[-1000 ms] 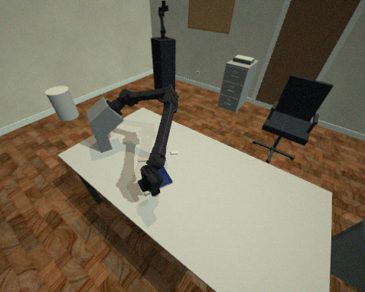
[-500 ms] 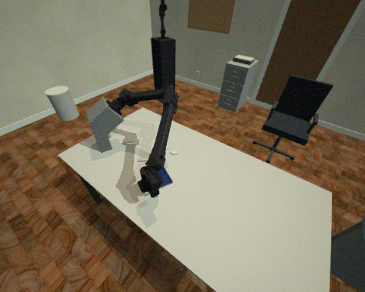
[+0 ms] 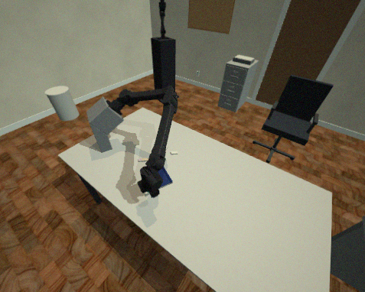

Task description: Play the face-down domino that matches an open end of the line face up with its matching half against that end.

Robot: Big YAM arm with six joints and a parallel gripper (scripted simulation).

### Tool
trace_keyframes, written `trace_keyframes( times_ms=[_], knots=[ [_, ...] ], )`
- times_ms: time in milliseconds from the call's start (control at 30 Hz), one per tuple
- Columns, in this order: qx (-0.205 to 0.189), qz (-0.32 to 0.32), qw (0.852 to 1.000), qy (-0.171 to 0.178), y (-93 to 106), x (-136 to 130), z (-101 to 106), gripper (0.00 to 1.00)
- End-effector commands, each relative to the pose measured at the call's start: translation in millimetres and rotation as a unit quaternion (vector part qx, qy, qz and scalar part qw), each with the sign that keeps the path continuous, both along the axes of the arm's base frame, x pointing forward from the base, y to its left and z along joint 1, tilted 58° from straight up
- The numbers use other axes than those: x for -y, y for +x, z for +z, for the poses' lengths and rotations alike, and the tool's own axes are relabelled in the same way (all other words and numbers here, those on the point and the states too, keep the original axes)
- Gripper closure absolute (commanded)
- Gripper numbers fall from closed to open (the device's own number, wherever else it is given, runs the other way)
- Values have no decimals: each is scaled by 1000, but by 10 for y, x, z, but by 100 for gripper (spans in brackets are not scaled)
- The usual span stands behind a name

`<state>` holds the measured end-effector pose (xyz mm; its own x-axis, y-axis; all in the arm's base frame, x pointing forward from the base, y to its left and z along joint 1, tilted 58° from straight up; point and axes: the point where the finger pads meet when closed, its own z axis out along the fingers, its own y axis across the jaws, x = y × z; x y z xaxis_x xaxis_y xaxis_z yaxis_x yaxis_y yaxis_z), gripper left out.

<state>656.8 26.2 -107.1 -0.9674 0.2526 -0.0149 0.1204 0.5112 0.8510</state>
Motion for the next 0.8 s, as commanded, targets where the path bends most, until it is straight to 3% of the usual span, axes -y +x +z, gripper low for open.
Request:
trace_keyframes(
  times_ms=[0, 33, 67, 367, 600, 633, 767],
  knots=[
    [5, 13, 1000, -3, 74, -193, -73, 100],
    [5, 13, 1000, -3, 74, -193, -73, 100],
    [4, -2, 1000, -1, 26, 27, 23, 100],
    [9, 19, 1000, -5, 73, -241, -76, 100],
    [9, 19, 1000, -5, 73, -241, -76, 100],
    [4, 1, 1000, -2, 31, -33, 6, 100],
    [8, 11, 1000, -4, 78, -231, -96, 100]
  ],
)
